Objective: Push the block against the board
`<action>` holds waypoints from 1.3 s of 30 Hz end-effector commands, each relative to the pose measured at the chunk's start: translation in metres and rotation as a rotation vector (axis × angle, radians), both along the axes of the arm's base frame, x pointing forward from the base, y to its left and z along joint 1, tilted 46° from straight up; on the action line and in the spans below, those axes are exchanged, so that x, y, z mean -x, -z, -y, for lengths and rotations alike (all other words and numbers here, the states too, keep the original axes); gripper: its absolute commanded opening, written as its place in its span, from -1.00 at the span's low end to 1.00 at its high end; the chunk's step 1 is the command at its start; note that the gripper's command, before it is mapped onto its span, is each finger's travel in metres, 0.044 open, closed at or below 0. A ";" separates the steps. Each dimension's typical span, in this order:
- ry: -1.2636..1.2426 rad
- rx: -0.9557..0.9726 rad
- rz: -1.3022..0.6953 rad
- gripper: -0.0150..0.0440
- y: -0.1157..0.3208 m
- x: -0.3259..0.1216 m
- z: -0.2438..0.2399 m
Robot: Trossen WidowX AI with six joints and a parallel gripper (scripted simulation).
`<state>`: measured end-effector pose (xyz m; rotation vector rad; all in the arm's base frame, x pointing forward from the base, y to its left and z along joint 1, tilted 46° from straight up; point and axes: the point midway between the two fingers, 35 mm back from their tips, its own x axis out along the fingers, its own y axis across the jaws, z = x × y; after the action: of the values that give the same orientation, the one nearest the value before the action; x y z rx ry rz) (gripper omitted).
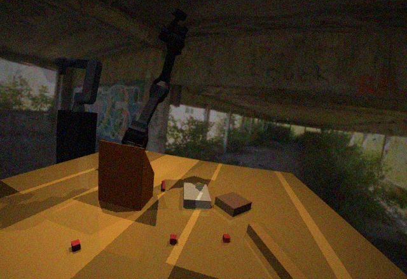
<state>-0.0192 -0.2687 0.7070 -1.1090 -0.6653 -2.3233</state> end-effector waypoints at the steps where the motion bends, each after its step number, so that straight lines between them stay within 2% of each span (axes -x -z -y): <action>1: 0.000 0.000 0.000 0.78 0.000 0.000 0.000; 6: -0.027 -0.014 -0.012 0.33 0.002 -0.006 0.008; 15: -0.194 -0.112 -0.091 -0.47 0.020 -0.045 0.054; 39: -0.537 -0.456 -0.279 -0.49 0.108 -0.168 0.148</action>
<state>0.1273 -0.4017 0.6192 -0.9167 -0.3054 -1.7757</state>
